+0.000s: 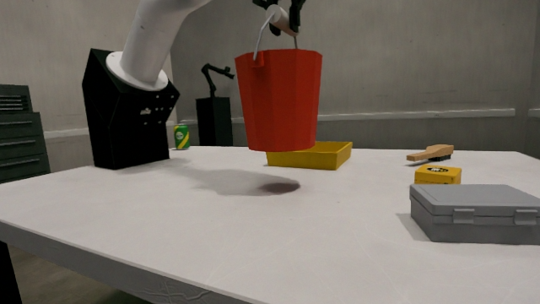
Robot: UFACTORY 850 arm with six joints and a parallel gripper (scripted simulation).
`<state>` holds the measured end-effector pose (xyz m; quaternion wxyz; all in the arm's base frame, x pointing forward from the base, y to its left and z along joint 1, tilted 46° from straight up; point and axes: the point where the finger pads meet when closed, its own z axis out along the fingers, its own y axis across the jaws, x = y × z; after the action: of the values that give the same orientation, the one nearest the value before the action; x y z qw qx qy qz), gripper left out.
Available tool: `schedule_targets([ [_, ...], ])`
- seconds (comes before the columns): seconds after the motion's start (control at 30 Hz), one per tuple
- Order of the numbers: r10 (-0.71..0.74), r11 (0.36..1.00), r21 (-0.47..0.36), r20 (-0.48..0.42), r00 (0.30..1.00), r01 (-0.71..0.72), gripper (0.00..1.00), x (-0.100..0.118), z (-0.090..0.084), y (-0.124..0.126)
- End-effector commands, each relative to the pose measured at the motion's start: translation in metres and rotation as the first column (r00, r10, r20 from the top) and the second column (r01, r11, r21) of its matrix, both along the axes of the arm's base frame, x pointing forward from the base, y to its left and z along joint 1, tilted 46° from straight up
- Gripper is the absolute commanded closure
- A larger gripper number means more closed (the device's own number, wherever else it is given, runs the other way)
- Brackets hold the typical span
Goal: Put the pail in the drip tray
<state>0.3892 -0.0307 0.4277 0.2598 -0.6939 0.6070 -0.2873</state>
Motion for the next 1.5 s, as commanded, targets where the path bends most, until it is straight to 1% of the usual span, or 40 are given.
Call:
schedule_targets([
  [0.0, 0.0, 1.0, 0.0, 0.002, 1.0, 0.0, 1.0, 0.0003, 0.001, 0.0],
  [1.1, 0.0, 1.0, 0.0, 0.002, 1.0, 0.0, 1.0, 0.0001, 0.0008, 0.0013],
  [1.47, 0.0, 1.0, 0.0, 0.002, 1.0, 0.0, 1.0, -0.0005, 0.0002, 0.0054],
])
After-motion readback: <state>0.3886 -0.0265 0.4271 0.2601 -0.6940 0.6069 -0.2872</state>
